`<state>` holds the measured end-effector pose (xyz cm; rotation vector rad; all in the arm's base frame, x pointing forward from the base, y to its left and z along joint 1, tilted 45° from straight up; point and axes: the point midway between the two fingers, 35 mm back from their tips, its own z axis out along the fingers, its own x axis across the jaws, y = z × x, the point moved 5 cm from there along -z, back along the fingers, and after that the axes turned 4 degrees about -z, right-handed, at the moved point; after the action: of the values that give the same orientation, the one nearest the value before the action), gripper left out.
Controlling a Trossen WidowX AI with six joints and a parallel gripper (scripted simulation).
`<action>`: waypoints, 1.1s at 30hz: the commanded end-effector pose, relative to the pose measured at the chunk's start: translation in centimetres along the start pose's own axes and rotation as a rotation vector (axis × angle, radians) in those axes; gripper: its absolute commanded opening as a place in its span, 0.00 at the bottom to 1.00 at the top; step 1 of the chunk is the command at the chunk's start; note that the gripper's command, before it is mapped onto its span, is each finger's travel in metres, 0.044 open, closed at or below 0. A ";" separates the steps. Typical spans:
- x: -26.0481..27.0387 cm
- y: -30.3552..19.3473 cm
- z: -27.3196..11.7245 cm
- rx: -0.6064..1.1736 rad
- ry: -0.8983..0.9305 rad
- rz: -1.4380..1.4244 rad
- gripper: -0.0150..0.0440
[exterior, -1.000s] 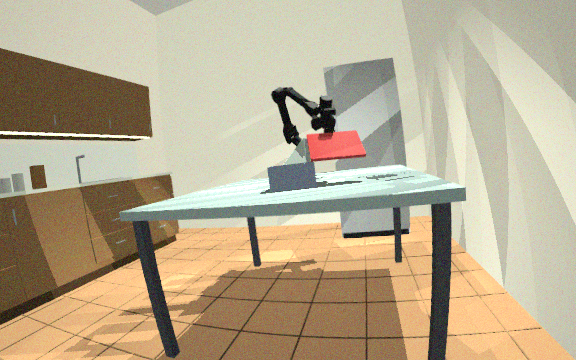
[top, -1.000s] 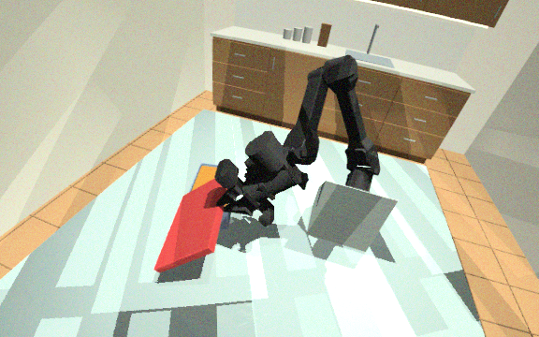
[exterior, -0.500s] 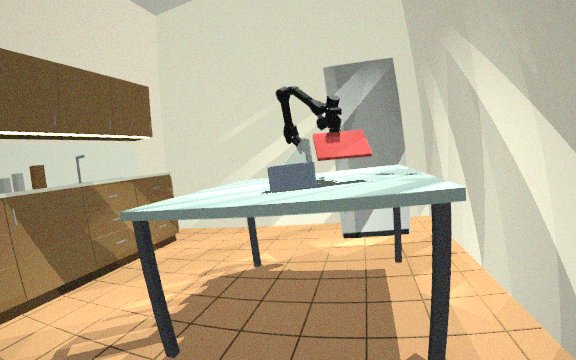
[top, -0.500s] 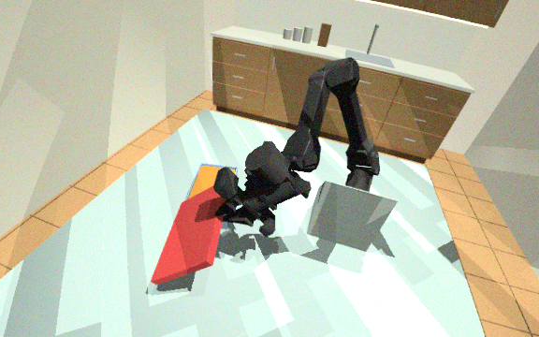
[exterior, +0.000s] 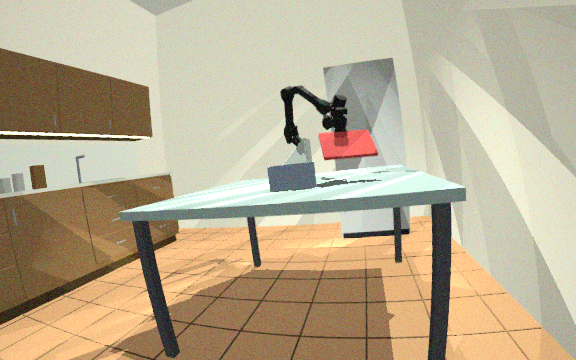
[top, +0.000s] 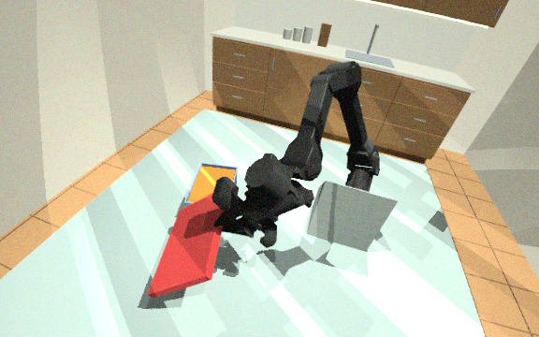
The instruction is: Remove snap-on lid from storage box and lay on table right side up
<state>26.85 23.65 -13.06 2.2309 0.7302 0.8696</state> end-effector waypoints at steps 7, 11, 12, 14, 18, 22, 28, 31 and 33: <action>0.8 -0.7 -0.4 0.000 0.020 0.020 0.25; 0.8 -0.7 -0.4 0.000 0.020 0.020 0.25; 0.8 -0.7 -0.4 0.000 0.020 0.020 0.25; 0.7 -0.7 -0.3 0.000 0.020 0.020 0.25; 0.2 -0.7 -0.1 0.000 0.020 0.020 0.25; -0.3 -0.7 0.2 0.000 0.019 0.019 0.25; -0.9 -0.7 0.6 -0.001 0.019 0.019 0.25; -1.1 -0.7 0.8 -0.001 0.019 0.019 0.25; -1.2 -0.7 0.9 -0.001 0.019 0.019 0.25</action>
<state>26.48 22.95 -14.62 2.2348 0.7174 0.8892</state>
